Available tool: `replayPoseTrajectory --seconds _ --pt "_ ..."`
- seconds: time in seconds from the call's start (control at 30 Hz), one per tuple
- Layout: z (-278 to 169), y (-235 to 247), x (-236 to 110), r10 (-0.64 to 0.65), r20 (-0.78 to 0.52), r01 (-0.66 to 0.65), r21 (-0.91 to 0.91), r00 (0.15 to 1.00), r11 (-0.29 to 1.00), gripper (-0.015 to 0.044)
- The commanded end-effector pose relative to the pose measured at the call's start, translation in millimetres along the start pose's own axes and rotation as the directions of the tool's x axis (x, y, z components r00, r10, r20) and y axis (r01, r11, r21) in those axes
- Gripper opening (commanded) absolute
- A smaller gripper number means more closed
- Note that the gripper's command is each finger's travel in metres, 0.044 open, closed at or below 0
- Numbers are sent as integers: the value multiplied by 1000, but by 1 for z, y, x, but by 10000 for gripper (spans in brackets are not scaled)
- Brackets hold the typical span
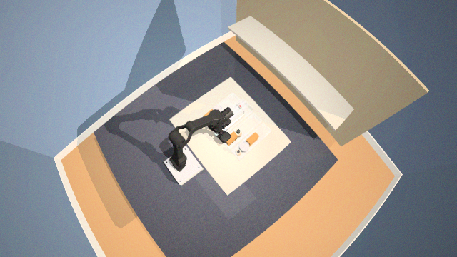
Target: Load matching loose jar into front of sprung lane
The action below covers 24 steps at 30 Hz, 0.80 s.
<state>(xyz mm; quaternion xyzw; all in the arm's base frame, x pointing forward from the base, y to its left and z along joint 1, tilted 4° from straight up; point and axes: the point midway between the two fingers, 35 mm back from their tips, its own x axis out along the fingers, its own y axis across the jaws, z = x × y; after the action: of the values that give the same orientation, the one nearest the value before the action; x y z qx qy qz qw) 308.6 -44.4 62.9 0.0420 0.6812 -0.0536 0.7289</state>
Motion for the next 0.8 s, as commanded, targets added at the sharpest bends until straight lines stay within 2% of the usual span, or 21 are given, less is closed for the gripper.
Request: replayPoseTrajectory --seconds 0.0,0.77 --pt "8 -1 -3 -5 27 5 5 1000 1000 0" --pt "16 -1 -6 -5 27 5 5 1000 1000 0"
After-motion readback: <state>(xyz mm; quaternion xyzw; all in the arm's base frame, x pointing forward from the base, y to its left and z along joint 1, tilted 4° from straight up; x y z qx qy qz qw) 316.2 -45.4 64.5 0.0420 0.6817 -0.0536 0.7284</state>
